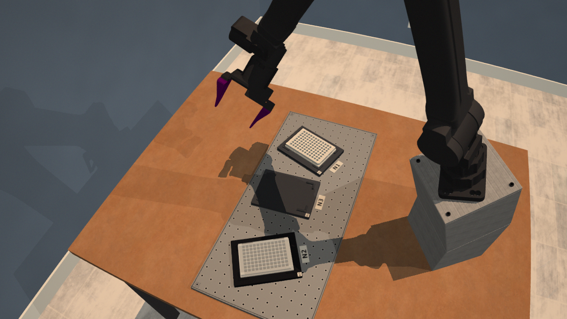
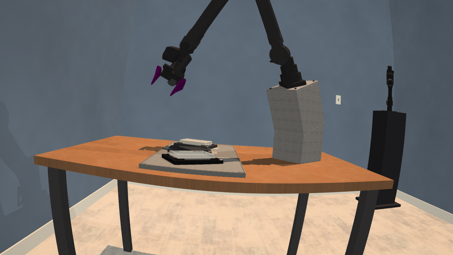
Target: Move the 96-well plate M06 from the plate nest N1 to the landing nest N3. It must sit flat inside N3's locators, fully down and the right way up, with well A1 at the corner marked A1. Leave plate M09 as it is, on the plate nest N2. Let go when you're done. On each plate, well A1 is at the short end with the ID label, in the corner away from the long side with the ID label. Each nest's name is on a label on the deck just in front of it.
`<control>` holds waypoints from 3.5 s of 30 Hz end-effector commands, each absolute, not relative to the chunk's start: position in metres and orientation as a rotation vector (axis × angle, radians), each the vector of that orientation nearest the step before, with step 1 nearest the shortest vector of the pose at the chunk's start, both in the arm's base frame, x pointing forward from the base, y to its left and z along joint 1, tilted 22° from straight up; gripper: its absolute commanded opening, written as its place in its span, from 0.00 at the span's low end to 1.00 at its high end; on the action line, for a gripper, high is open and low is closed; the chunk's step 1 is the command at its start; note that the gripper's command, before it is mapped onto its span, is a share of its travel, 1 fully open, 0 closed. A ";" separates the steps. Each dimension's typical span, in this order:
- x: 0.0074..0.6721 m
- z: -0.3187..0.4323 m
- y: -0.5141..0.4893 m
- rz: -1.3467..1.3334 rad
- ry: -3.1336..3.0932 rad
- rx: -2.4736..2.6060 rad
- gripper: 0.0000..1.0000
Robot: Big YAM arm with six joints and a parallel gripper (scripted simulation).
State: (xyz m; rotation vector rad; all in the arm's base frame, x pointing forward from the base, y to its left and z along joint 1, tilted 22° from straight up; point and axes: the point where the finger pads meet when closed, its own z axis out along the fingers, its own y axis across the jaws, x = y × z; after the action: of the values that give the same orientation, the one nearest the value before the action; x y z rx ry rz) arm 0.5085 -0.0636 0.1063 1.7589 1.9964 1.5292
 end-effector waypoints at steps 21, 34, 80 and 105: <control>0.481 0.009 -0.119 1.027 2.307 1.328 1.00; 0.459 -0.035 -0.142 0.754 2.497 1.062 1.00; 0.427 -0.113 -0.167 0.366 2.779 0.519 1.00; 0.441 -0.148 -0.160 0.365 2.774 0.525 1.00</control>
State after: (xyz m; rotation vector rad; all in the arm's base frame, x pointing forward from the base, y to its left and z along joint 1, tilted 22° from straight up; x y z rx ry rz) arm 0.4294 -0.1626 -0.1437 0.5307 2.7877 0.3742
